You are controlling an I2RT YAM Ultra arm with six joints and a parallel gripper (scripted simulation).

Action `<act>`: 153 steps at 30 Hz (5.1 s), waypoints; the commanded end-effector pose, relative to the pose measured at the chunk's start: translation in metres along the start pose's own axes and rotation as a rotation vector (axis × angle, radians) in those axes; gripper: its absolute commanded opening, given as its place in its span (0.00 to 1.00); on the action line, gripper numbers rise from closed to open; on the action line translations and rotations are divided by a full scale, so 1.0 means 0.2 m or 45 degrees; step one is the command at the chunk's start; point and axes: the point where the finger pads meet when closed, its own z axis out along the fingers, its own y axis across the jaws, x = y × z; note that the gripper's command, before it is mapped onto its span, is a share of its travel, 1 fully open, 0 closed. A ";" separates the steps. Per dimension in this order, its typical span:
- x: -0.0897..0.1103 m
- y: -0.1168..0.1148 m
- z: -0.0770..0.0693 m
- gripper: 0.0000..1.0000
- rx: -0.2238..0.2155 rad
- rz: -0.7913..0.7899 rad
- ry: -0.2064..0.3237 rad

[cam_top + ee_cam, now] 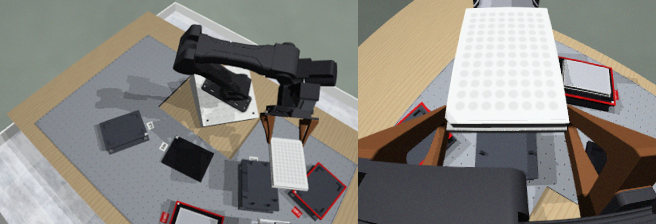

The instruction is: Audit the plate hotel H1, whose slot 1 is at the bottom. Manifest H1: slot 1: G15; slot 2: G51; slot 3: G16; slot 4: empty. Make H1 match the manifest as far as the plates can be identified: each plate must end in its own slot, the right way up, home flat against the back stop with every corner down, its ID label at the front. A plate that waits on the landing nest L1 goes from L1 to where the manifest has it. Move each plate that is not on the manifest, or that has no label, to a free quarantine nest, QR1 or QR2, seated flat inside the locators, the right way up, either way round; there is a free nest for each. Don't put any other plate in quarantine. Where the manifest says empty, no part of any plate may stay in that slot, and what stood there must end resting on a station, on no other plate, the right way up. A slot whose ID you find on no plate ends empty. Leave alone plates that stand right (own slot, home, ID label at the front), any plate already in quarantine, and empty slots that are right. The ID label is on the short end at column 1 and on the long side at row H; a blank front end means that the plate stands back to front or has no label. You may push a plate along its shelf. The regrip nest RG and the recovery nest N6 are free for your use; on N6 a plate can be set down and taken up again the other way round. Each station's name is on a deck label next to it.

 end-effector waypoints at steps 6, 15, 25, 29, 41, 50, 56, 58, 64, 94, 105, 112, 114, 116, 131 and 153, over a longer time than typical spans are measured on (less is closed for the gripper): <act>0.00 0.00 0.01 0.86 -0.002 0.013 -0.011; 0.01 0.00 0.02 0.86 -0.002 0.013 -0.011; 0.03 0.00 0.03 0.86 -0.002 0.013 -0.011; 0.04 0.00 0.03 0.86 -0.002 0.013 -0.011; 0.06 0.00 0.05 0.86 -0.002 0.013 -0.011; 0.08 0.00 0.05 0.86 -0.002 0.013 -0.011; 0.09 0.01 0.06 0.86 -0.002 0.013 -0.011; 0.09 0.01 0.06 0.86 -0.002 0.013 -0.011; 0.10 0.01 0.07 0.86 -0.002 0.013 -0.011; 0.16 0.01 0.11 0.86 -0.003 0.014 -0.012; 0.18 0.01 0.12 0.86 -0.003 0.014 -0.012; 0.20 0.01 0.13 0.86 -0.003 0.014 -0.012; 0.20 0.01 0.13 0.86 -0.003 0.014 -0.012; 0.20 0.01 0.13 0.86 -0.003 0.014 -0.012; 0.23 0.01 0.15 0.86 -0.003 0.014 -0.012; 0.27 0.01 0.17 0.86 -0.003 0.014 -0.013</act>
